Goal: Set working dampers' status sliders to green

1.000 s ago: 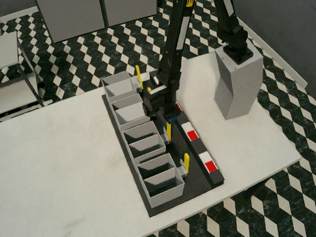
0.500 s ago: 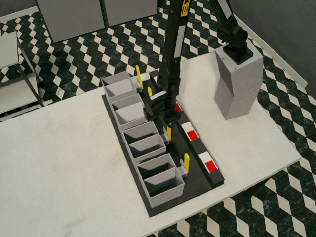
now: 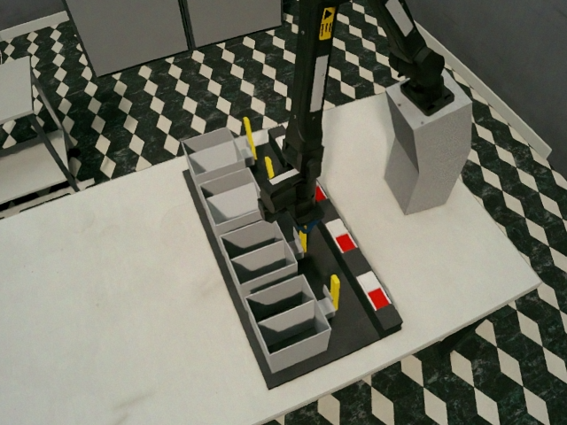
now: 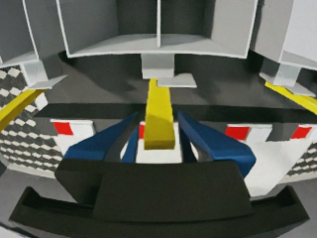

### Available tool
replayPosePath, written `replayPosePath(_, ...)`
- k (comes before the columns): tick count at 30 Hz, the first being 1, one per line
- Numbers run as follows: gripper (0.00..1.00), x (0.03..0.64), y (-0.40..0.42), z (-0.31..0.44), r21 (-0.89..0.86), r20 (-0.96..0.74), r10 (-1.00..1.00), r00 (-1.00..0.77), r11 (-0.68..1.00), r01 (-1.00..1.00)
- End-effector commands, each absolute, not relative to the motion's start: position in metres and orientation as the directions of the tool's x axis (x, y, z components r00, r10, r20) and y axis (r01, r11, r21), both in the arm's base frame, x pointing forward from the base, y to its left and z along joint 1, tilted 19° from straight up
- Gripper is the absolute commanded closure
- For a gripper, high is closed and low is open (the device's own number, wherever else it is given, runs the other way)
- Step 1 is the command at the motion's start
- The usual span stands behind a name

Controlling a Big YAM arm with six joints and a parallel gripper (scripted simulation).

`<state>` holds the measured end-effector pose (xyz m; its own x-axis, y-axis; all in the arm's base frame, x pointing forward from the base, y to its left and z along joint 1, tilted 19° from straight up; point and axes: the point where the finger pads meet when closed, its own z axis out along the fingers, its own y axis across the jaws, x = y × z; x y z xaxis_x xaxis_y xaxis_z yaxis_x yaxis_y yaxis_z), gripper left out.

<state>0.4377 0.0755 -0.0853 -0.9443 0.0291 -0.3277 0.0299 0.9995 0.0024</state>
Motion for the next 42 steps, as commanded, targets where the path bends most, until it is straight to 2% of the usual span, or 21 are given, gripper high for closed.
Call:
replayPosePath(1, 0.64, 0.4497, 0.075, -0.087, 0.008, -0.344, 0.03, -0.939, 1.0, 0.029)
replayPosePath(42, 0.64, 0.4457, 0.0742, -0.0903, 0.006, -0.335, 0.029, -0.942, 1.0, 0.029)
